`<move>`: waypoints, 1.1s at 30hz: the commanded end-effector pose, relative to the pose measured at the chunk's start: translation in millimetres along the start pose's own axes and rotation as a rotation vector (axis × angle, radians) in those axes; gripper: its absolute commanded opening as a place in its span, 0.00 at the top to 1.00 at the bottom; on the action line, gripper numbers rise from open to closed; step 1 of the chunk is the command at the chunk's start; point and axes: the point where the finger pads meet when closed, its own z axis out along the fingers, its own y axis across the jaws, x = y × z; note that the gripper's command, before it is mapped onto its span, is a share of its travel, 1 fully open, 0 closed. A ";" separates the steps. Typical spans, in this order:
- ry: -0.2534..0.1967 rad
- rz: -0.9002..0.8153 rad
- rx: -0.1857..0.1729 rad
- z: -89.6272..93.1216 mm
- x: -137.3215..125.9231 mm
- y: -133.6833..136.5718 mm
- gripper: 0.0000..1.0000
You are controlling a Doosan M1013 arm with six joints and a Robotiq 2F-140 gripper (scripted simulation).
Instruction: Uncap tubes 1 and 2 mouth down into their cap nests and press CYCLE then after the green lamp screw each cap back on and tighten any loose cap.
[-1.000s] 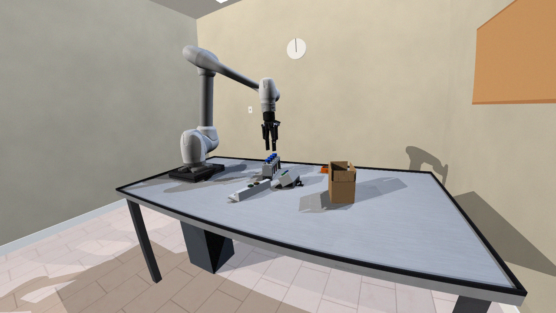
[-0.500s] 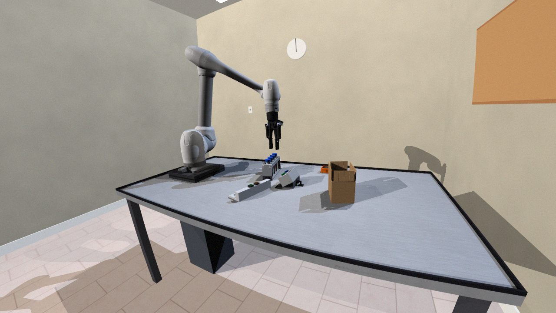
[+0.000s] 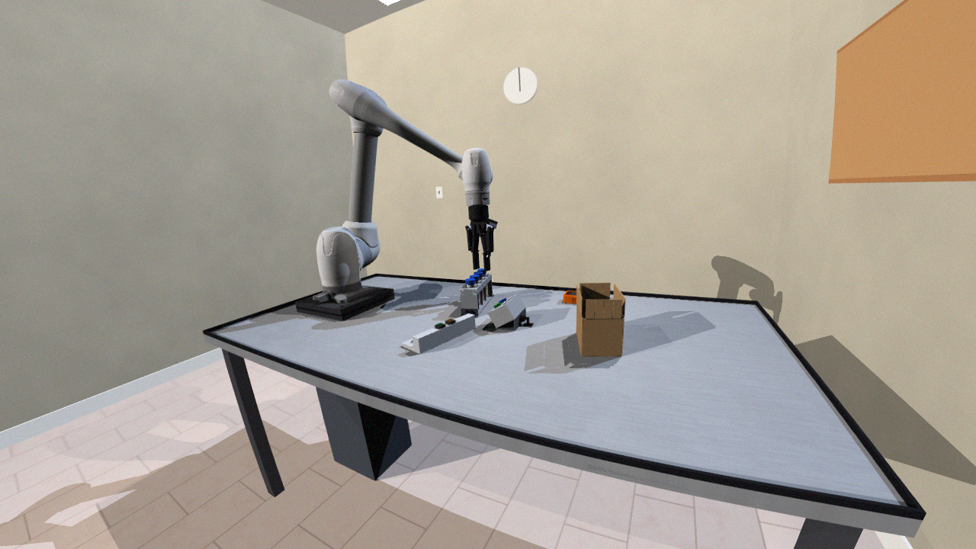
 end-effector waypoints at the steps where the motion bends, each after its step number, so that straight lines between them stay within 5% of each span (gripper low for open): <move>1: 0.001 0.000 -0.001 -0.3 0.3 0.2 0.59; 27: 0.001 0.000 -0.001 9.7 0.3 0.2 0.59; 28: 0.001 0.000 -0.001 9.7 0.3 0.2 0.70; 33: 0.001 0.000 -0.001 9.7 0.3 0.2 0.70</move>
